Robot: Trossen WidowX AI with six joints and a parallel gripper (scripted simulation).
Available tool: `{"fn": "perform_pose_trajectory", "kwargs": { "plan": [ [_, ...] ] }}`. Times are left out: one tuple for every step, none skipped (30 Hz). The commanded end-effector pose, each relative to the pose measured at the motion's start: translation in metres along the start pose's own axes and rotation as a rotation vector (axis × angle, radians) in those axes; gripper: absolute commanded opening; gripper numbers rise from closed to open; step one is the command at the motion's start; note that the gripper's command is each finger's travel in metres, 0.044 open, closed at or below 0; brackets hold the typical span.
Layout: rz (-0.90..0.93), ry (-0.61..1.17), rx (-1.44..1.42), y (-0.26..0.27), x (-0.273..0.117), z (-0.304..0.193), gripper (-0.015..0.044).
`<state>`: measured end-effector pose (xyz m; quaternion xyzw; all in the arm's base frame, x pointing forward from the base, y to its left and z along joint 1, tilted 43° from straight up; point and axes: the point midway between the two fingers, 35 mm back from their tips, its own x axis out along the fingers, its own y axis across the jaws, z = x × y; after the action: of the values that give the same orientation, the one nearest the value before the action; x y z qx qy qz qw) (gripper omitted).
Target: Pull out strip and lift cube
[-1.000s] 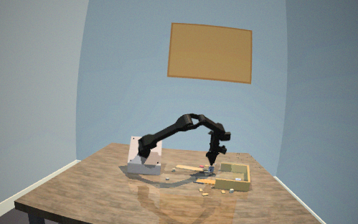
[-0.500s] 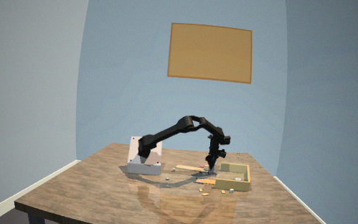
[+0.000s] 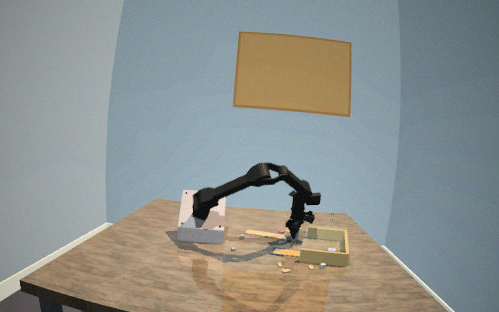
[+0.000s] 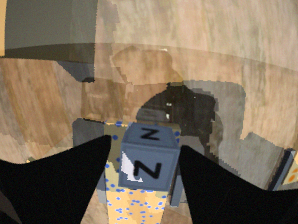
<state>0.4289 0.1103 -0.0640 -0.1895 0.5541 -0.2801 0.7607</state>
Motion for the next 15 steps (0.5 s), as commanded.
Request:
{"fn": "perform_pose_trajectory", "kwargs": {
  "plan": [
    [0.000,0.000,0.000,0.0001,-0.0002,0.0001,0.0171],
    [0.000,0.000,0.000,0.0001,-0.0002,0.0001,0.0145],
    [0.000,0.000,0.000,0.0001,-0.0002,0.0001,0.0138],
    [0.000,0.000,0.000,0.0001,-0.0002,0.0001,0.0132],
    [0.000,0.000,0.000,0.0001,-0.0002,0.0001,0.0125],
    [0.000,0.000,0.000,0.0001,-0.0002,0.0001,0.0118],
    [0.000,0.000,0.000,0.0001,-0.0002,0.0001,0.0112],
    [0.000,0.000,0.000,0.0001,-0.0002,0.0001,0.0105],
    [0.000,0.000,0.000,0.0001,-0.0002,0.0001,0.0098],
    [0.000,0.000,0.000,0.0001,-0.0002,0.0001,0.0072],
    [0.000,0.000,0.000,0.0001,-0.0002,0.0001,0.0046],
    [0.000,0.000,0.000,-0.0001,-0.0007,-0.0004,0.0020],
    [0.000,0.000,0.000,-0.0008,-0.0021,-0.0018,0.0000],
    [0.000,0.000,-0.001,-0.0019,-0.0044,-0.0041,0.0000],
    [0.000,0.001,-0.001,-0.0033,-0.0072,-0.0071,0.0000]
  ]
}}
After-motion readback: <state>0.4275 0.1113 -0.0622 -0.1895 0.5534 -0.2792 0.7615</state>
